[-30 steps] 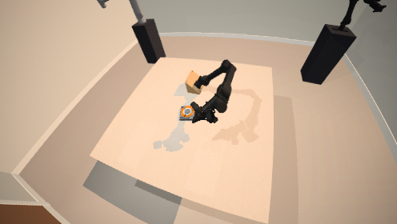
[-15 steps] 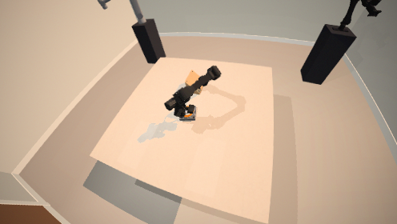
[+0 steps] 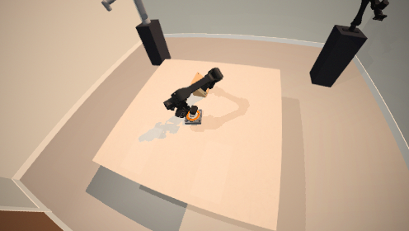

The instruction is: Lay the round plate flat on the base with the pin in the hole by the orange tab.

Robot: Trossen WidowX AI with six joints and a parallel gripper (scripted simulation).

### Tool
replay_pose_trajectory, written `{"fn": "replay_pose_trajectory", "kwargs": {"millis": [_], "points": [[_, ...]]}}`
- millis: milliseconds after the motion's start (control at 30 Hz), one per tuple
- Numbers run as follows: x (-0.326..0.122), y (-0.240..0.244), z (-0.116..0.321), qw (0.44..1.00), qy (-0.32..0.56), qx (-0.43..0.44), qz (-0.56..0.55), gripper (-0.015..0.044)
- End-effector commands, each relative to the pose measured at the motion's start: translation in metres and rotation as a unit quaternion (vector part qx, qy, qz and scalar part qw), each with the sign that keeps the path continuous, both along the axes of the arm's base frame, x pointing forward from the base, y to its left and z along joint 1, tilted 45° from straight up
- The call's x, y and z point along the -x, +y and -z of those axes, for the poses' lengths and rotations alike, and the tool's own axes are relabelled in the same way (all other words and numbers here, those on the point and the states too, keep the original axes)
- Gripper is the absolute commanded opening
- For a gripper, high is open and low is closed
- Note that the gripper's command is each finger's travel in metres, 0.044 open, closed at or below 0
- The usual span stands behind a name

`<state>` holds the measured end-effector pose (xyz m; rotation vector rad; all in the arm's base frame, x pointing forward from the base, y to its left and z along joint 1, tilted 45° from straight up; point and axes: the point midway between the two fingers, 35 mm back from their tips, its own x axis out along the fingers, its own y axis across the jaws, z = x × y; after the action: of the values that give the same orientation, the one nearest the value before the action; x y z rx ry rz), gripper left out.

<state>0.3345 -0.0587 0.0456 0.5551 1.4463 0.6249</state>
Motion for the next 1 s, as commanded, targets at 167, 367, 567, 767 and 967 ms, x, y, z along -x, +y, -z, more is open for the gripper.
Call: {"fn": "replay_pose_trajectory", "kwargs": {"millis": [167, 367, 567, 767, 967], "points": [[0.001, 0.028, 0.031, 1.000, 0.005, -0.006, 0.002, 0.0000], [0.001, 0.031, 0.032, 1.000, 0.005, -0.007, 0.002, 0.0000], [-0.004, 0.039, 0.024, 1.000, 0.005, -0.007, 0.002, 0.0000], [-0.006, 0.044, 0.021, 1.000, 0.005, -0.007, 0.002, 0.0000], [-0.005, 0.047, 0.018, 1.000, 0.005, -0.007, 0.002, 0.0000]]}}
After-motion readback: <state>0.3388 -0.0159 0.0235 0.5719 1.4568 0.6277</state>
